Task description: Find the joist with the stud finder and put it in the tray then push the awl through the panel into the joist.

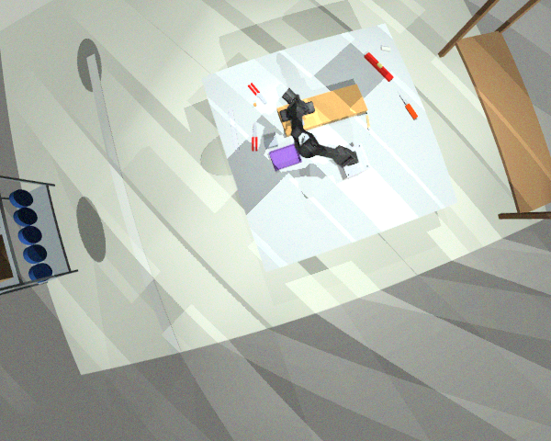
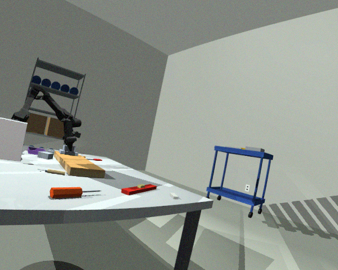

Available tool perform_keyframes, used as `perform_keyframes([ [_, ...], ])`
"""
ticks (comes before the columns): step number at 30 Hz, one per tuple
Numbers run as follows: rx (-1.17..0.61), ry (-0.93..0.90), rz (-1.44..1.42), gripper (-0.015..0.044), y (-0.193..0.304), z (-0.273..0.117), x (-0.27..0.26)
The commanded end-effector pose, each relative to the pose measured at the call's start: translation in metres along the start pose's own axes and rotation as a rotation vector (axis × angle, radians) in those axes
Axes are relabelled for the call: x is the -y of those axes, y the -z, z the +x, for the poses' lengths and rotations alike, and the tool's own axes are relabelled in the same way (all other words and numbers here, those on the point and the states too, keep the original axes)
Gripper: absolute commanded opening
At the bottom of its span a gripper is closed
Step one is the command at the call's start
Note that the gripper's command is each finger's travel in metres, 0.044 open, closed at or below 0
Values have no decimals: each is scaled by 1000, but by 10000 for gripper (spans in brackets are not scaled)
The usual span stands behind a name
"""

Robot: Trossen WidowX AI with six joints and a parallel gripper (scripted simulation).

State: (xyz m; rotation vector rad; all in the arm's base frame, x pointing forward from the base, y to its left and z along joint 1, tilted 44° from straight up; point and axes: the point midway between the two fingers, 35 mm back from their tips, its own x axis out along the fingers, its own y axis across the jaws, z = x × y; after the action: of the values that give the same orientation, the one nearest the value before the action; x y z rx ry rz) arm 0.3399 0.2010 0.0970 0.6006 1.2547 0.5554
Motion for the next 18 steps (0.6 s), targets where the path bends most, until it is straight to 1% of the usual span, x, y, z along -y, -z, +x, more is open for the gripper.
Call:
perform_keyframes([
  [1, -3, -13, -11, 0, 1, 0, -17],
  [18, 0, -7, -6, 0, 0, 0, -16],
])
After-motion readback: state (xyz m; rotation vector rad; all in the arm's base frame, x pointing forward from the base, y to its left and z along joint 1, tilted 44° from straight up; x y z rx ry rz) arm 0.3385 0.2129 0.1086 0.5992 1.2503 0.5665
